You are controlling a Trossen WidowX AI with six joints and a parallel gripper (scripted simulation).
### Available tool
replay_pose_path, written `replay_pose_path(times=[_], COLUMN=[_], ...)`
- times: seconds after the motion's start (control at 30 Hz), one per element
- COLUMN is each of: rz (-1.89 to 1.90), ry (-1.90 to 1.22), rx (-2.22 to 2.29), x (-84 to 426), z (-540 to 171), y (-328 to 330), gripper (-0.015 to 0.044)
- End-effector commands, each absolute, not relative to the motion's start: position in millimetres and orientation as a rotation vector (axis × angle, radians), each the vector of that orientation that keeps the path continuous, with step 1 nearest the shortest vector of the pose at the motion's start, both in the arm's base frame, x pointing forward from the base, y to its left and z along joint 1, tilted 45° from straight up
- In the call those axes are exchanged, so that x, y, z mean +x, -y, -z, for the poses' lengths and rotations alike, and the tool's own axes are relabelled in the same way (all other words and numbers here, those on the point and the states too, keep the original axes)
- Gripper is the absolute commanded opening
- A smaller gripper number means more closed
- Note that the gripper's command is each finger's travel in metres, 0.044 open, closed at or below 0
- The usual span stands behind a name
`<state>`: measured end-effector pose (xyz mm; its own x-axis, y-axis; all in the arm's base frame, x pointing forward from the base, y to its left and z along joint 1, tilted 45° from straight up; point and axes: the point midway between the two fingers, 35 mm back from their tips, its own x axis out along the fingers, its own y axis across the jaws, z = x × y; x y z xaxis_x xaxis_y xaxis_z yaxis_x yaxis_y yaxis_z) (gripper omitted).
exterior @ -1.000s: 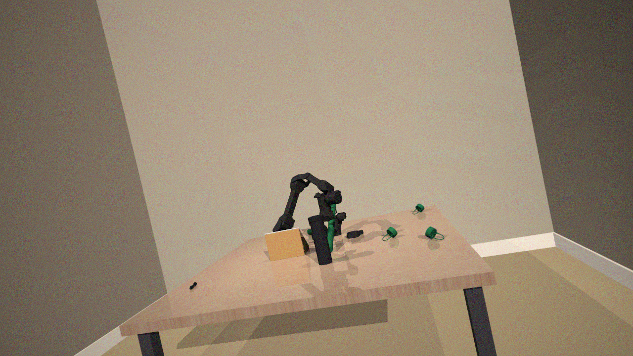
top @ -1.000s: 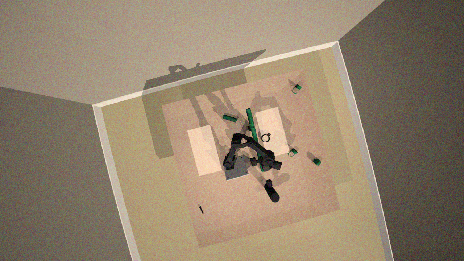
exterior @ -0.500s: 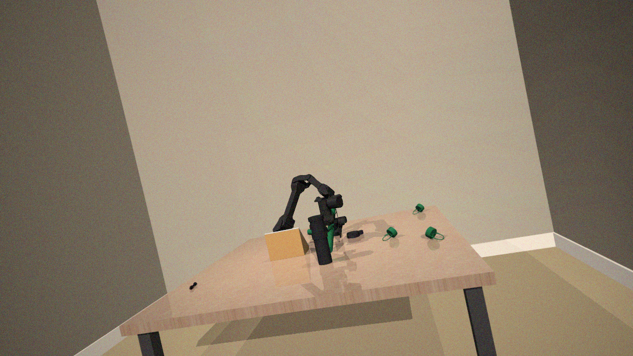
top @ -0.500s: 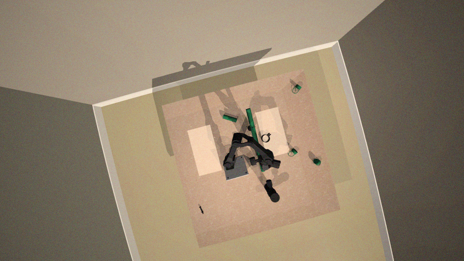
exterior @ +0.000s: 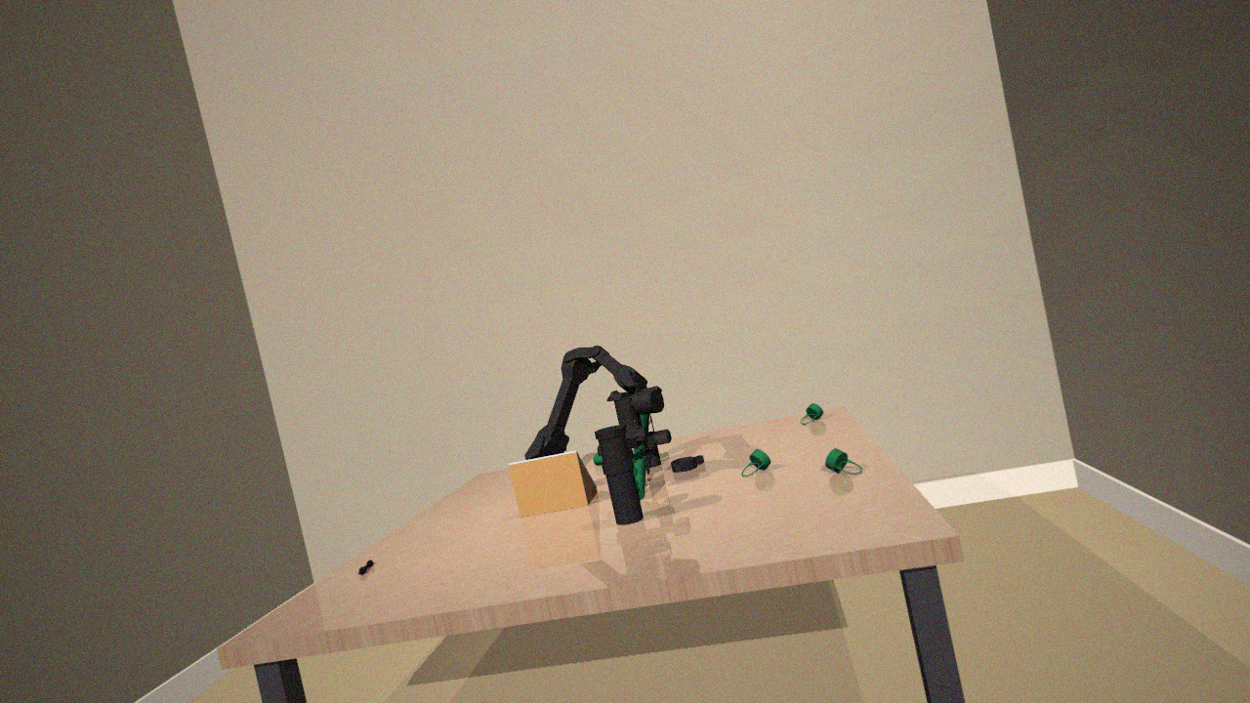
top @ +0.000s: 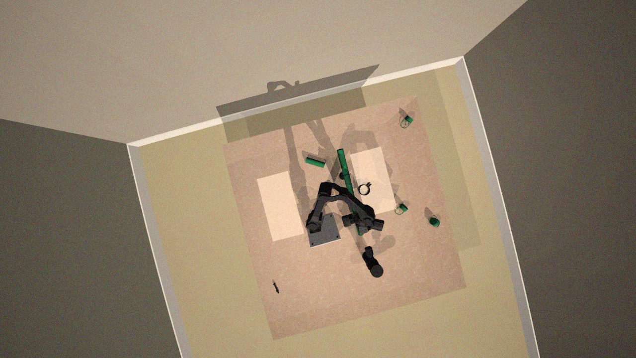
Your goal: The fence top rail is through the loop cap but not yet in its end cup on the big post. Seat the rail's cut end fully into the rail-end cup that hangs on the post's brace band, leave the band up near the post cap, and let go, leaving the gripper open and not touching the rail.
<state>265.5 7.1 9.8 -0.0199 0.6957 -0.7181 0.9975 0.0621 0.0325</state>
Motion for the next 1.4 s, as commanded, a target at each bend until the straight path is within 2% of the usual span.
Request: replay_pose_path(times=[0.0,0.03,0.17,0.33,0.67,1.37], rz=[0.684,0.684,0.684,0.701,0.858,0.860], ry=[-1.779,-1.779,-1.778,-1.759,-1.590,-1.612], rx=[1.699,1.699,1.699,1.680,1.515,1.523], x=[265,265,265,267,271,269], z=[-9,-9,-12,-16,-44,-41], y=[-8,-8,-5,3,61,58], gripper=[0.0111,0.0105,0.0000,0.0000,0.0000,0.0000])
